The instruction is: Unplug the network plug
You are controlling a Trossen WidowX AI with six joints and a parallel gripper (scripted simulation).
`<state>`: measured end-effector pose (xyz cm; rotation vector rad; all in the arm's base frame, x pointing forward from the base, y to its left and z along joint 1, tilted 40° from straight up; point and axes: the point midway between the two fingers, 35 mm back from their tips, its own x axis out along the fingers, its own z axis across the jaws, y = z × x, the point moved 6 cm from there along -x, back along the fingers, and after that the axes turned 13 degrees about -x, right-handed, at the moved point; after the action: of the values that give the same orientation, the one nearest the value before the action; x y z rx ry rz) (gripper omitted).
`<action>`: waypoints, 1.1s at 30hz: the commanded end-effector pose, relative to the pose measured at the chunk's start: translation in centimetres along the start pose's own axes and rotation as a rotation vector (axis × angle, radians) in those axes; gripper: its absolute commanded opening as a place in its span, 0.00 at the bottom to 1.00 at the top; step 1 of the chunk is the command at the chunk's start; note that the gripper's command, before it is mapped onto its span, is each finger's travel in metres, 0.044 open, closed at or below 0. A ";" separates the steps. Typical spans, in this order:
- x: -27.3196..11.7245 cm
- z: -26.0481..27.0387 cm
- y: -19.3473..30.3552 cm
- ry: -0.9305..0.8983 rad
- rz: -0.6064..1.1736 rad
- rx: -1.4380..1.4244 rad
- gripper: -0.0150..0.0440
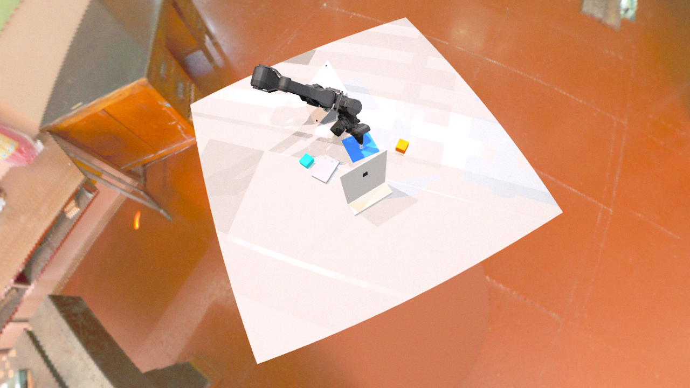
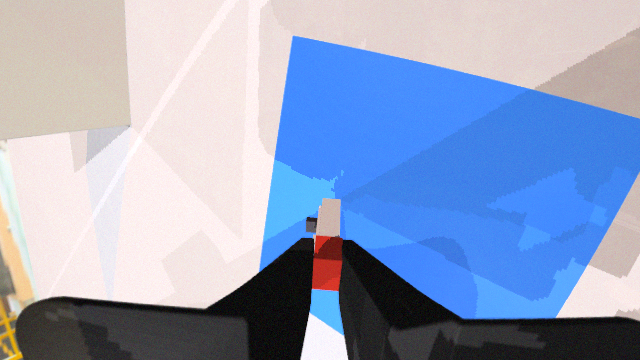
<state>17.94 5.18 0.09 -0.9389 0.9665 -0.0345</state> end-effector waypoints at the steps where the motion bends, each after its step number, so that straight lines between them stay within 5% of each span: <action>1: 0.3 -0.7 0.1 0.010 0.003 -0.012 0.25; 30: 0.9 -0.4 -0.2 0.004 -0.001 -0.006 0.25; 33: 0.9 -0.4 -0.2 0.004 -0.001 -0.006 0.39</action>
<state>18.32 4.44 -0.51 -0.9456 0.9705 -0.0337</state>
